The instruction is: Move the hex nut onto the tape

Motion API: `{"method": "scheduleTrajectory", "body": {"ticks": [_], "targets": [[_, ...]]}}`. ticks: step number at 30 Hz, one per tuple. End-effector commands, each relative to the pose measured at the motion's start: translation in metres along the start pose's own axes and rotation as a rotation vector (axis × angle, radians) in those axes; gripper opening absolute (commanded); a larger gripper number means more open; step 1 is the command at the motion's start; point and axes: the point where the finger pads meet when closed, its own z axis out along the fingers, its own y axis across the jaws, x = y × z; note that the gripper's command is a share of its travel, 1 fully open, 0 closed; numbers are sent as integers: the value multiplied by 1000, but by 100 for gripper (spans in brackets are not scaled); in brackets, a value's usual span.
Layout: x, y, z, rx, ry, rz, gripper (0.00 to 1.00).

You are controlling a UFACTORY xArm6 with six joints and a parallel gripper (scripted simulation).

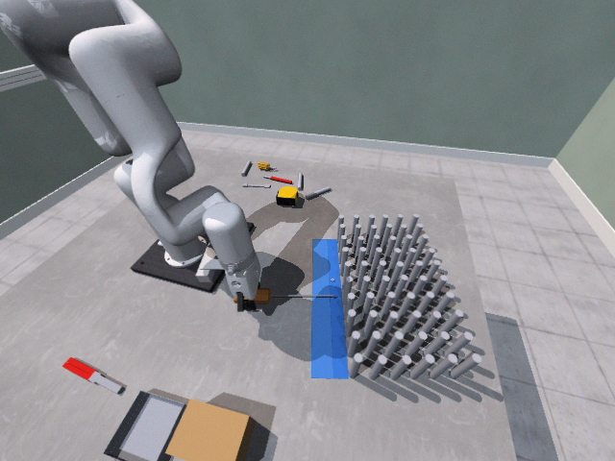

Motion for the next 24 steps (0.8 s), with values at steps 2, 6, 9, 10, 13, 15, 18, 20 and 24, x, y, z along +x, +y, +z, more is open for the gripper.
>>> {"method": "scheduleTrajectory", "body": {"ticks": [2,6,9,10,13,15,18,20,24], "targets": [[-1,-1,-1,2,-3,0,65],[-1,-1,-1,2,-3,0,65],[-1,-1,-3,2,-3,0,65],[-1,-1,-4,2,-3,0,65],[-1,-1,-8,2,-3,0,65],[-1,-1,-12,2,-3,0,65],[-1,-1,-15,2,-3,0,65],[-1,-1,-21,2,-3,0,65],[-1,-1,-35,2,-3,0,65]]}}
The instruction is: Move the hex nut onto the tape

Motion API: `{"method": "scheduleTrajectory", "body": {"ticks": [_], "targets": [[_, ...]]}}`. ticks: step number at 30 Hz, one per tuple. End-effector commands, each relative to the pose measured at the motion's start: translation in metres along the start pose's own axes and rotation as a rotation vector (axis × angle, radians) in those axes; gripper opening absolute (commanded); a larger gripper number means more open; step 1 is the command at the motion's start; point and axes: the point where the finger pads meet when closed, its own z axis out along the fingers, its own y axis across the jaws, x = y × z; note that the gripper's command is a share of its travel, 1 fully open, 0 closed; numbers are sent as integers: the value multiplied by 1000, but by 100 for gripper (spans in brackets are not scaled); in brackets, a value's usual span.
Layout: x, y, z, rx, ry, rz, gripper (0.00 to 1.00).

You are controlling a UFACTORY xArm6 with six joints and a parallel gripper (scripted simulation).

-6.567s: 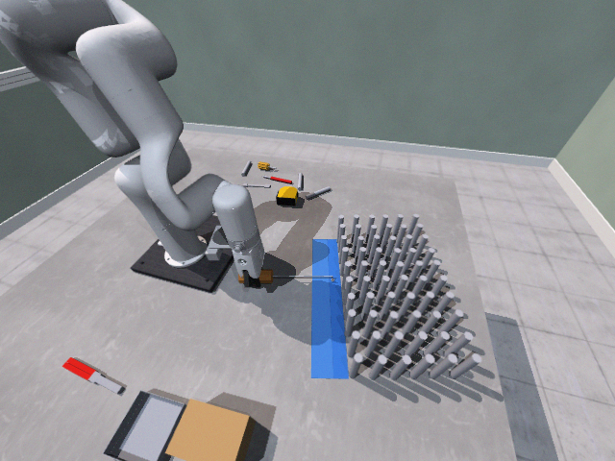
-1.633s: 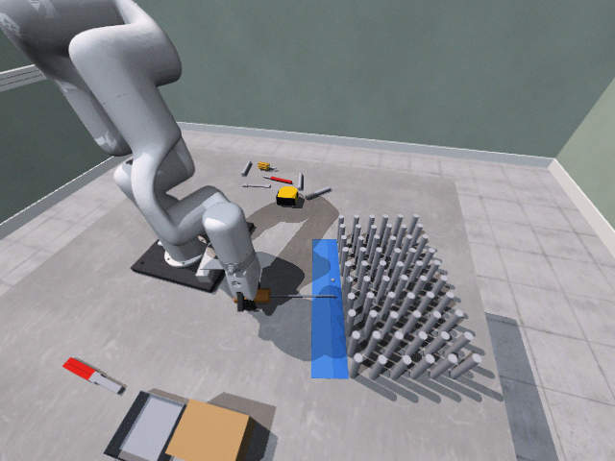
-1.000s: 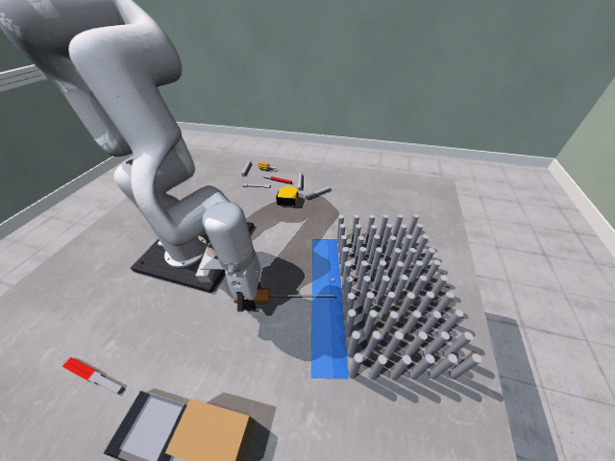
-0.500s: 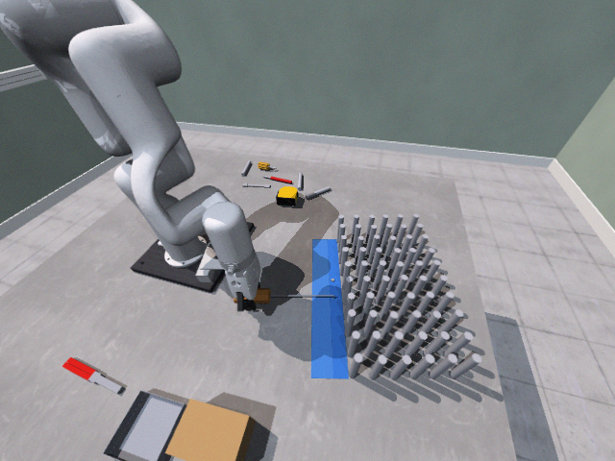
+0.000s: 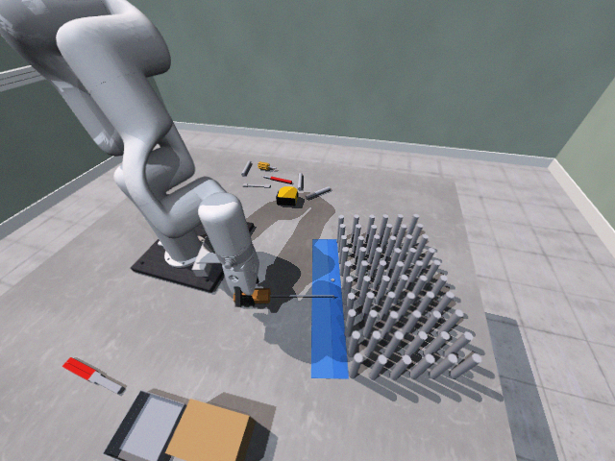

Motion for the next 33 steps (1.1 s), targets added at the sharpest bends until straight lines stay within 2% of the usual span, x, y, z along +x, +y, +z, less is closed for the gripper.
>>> {"method": "scheduleTrajectory", "body": {"ticks": [1,8,10,19,33], "targets": [[-1,-1,-17,2,-3,0,65],[-1,-1,-45,2,-3,0,65],[-1,-1,-45,2,-3,0,65],[0,-1,-73,2,-3,0,65],[0,-1,-79,2,-3,0,65]]}}
